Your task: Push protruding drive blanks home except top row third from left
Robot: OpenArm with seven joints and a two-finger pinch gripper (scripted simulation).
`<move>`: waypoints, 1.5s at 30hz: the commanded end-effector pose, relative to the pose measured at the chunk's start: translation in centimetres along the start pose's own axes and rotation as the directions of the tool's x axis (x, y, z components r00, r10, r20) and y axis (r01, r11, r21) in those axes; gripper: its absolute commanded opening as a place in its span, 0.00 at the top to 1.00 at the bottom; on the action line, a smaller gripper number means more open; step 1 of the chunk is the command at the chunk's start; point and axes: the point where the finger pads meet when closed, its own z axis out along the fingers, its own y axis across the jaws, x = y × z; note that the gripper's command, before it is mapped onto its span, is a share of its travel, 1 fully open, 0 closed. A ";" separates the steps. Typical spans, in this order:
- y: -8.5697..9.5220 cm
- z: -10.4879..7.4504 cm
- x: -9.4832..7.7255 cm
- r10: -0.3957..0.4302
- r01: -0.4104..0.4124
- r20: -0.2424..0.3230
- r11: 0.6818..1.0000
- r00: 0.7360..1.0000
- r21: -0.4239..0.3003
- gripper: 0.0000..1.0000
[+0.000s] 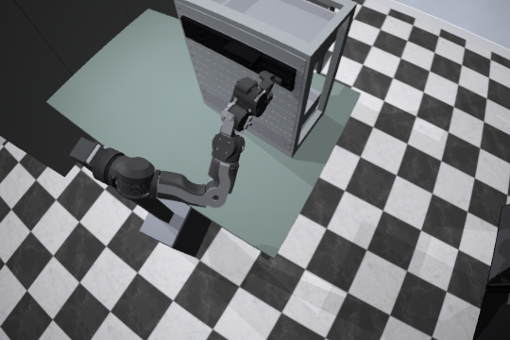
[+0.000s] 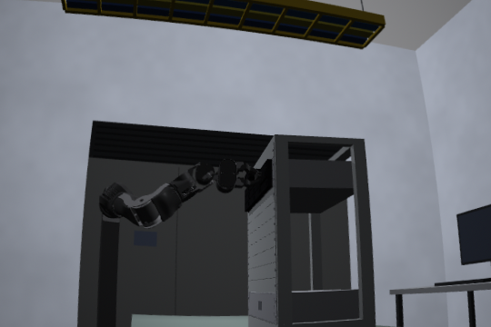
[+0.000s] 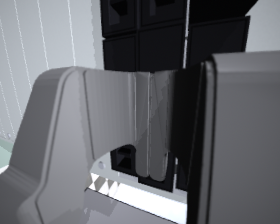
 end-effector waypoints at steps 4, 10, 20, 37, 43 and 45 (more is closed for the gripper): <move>0.1 0.0 0.0 -0.002 0.002 0.000 1.000 1.000 -0.002 1.00; 0.1 0.2 0.0 -0.001 0.001 0.001 1.000 1.000 -0.002 1.00; 0.0 0.3 0.0 -0.002 0.002 0.000 1.000 1.000 -0.002 1.00; 0.1 0.6 0.0 -0.002 0.002 -0.001 1.000 1.000 -0.002 1.00; 0.1 0.7 0.0 -0.001 0.001 0.001 1.000 1.000 -0.002 1.00; 0.1 0.8 0.0 -0.001 0.001 0.001 1.000 1.000 -0.001 1.00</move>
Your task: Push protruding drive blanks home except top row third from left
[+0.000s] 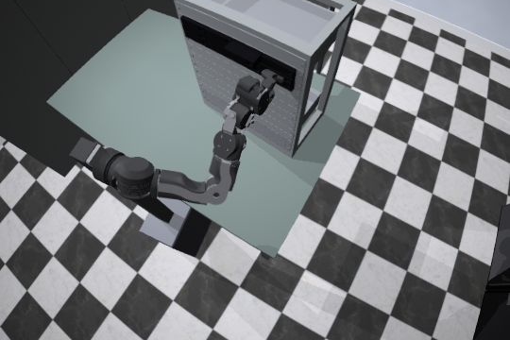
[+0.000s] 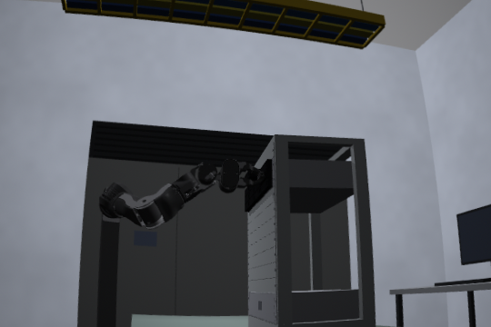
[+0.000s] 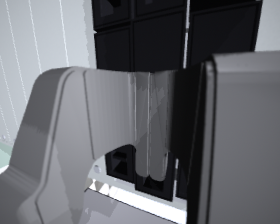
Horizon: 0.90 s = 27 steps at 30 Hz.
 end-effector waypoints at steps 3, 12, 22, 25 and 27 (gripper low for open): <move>0.1 0.1 0.1 -0.005 0.005 -0.003 1.000 1.000 -0.003 1.00; 0.1 0.1 0.1 -0.005 0.005 -0.003 1.000 1.000 -0.003 1.00; 0.0 0.4 0.2 -0.005 0.005 -0.003 1.000 1.000 -0.003 1.00; 0.0 0.4 0.2 -0.005 0.005 -0.003 1.000 1.000 -0.003 1.00; 0.0 0.4 0.2 -0.005 0.005 -0.003 1.000 1.000 -0.003 1.00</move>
